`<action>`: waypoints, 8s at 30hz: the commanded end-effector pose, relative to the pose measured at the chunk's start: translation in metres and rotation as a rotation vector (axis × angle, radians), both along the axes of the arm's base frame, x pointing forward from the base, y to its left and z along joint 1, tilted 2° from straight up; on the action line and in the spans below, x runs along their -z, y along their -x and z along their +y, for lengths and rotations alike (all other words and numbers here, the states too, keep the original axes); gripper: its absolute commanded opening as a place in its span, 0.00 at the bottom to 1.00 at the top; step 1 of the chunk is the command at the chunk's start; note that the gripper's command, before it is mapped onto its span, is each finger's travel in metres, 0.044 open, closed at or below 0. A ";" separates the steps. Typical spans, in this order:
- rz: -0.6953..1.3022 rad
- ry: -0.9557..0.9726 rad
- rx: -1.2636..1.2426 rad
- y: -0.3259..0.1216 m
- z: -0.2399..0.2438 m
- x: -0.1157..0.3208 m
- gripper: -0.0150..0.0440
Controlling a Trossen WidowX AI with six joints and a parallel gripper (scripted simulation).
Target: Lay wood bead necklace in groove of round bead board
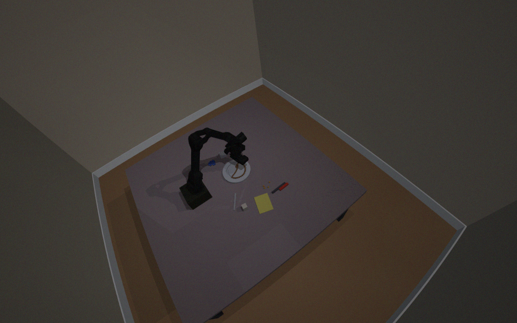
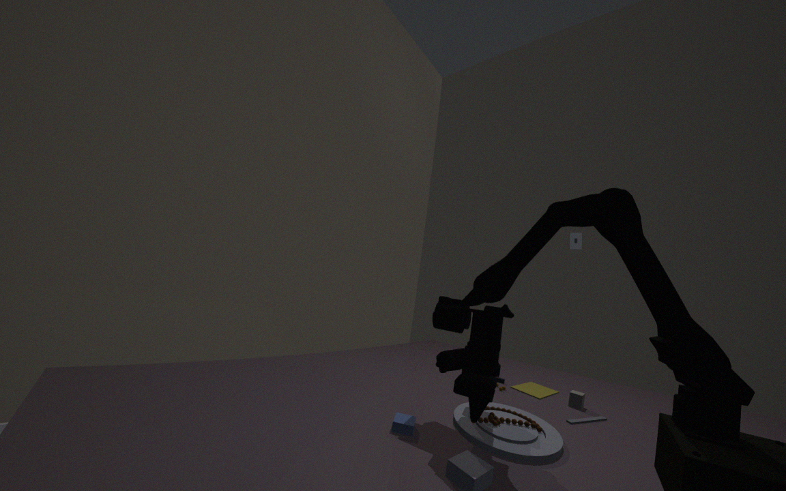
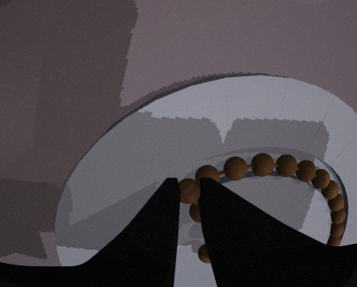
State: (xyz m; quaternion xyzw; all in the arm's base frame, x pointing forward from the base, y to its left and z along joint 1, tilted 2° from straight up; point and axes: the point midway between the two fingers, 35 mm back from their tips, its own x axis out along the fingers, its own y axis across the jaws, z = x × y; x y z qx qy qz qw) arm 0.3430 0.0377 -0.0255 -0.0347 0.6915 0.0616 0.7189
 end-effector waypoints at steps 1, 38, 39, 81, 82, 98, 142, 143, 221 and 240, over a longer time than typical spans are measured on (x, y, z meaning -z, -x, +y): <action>-0.001 0.000 0.000 0.000 0.000 -0.001 0.34; 0.003 0.001 0.000 0.004 -0.003 -0.006 0.91; 0.004 0.002 -0.008 0.009 -0.006 -0.008 0.87; 0.003 0.011 -0.148 0.099 -0.065 0.001 0.46; 0.004 0.011 -0.149 0.099 -0.065 0.003 0.46; 0.004 0.011 -0.147 0.099 -0.064 0.007 0.25; 0.005 0.011 -0.150 0.100 -0.065 0.002 0.25; 0.006 0.011 -0.150 0.100 -0.064 0.002 0.25; 0.008 0.007 -0.081 0.105 -0.054 -0.014 0.46; 0.006 0.008 -0.083 0.104 -0.053 0.003 0.46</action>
